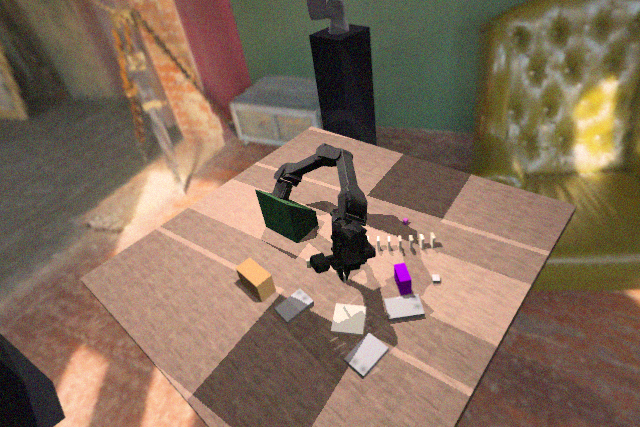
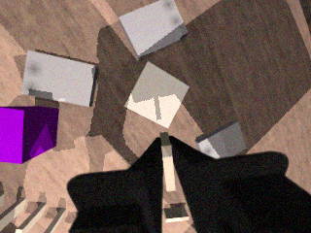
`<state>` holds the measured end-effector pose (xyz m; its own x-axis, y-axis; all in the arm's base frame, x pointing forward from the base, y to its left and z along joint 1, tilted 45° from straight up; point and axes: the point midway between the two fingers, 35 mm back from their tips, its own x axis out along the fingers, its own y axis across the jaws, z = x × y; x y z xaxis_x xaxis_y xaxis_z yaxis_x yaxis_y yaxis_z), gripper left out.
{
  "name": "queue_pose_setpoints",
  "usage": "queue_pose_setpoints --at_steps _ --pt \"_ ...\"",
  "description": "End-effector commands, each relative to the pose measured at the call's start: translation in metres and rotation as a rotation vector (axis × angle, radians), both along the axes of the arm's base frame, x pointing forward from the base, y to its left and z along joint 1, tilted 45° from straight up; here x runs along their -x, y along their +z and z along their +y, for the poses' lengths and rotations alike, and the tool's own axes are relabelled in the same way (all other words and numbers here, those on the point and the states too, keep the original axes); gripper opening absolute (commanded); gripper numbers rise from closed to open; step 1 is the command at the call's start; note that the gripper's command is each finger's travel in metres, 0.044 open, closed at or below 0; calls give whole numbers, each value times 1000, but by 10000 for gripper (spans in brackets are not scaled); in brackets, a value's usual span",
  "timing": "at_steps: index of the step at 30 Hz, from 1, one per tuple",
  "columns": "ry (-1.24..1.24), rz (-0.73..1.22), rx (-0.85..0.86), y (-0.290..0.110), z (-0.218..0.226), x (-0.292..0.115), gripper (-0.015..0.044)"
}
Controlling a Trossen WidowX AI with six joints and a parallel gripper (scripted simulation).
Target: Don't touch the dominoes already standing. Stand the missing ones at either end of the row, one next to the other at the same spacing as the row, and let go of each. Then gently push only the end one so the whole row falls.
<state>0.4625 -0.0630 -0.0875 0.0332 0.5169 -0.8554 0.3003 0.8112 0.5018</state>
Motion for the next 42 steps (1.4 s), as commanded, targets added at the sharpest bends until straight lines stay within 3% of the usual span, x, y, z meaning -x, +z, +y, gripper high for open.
queue_pose_setpoints --at_steps 1,22,42 --pt "-15 -28 48 -12 1 -4 21" --pt "-121 -209 239 -53 5 -18 21" --pt "-271 -414 365 -65 12 -21 21"
